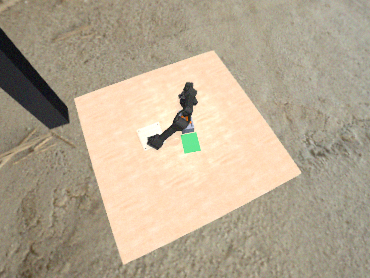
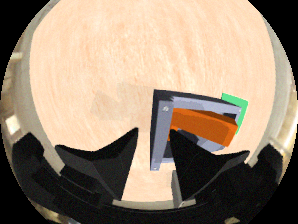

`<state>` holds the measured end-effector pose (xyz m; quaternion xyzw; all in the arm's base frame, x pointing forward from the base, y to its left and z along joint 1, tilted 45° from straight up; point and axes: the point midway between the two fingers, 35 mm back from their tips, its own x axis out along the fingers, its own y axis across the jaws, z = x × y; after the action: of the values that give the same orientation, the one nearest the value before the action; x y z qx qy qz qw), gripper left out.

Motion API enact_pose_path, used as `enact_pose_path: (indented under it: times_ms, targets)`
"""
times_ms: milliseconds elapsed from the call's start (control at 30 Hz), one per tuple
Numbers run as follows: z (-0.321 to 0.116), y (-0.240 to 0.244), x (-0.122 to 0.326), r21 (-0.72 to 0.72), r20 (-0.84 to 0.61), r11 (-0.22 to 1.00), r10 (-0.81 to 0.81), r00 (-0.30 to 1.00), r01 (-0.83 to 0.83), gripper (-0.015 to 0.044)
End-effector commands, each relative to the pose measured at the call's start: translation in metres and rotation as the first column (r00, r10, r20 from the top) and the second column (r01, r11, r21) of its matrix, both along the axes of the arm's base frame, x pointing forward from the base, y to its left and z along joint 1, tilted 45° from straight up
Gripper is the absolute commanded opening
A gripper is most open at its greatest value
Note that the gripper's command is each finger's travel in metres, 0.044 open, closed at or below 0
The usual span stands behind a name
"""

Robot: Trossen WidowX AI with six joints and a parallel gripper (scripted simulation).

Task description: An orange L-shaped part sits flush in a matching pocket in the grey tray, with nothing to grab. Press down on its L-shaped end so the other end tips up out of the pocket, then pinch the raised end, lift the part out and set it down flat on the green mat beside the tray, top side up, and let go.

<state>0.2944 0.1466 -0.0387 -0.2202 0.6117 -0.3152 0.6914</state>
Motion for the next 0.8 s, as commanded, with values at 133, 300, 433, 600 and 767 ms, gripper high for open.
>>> enact_pose_path:
  times_ms: [133,300,433,600,767]
  targets:
    - [0.06,0.048,-0.007,0.012,0.011,1.0,0.003,1.0,-0.003,0.018]
    - [0.056,0.048,-0.006,0.02,0.02,1.0,0.018,1.0,-0.019,0.018]
    - [0.056,0.048,-0.006,0.02,0.02,1.0,0.018,1.0,-0.019,0.018]
    - [0.056,0.048,-0.006,0.02,0.02,1.0,0.018,1.0,-0.019,0.018]
    - [0.056,0.048,-0.006,0.02,0.02,1.0,0.018,1.0,-0.019,0.018]
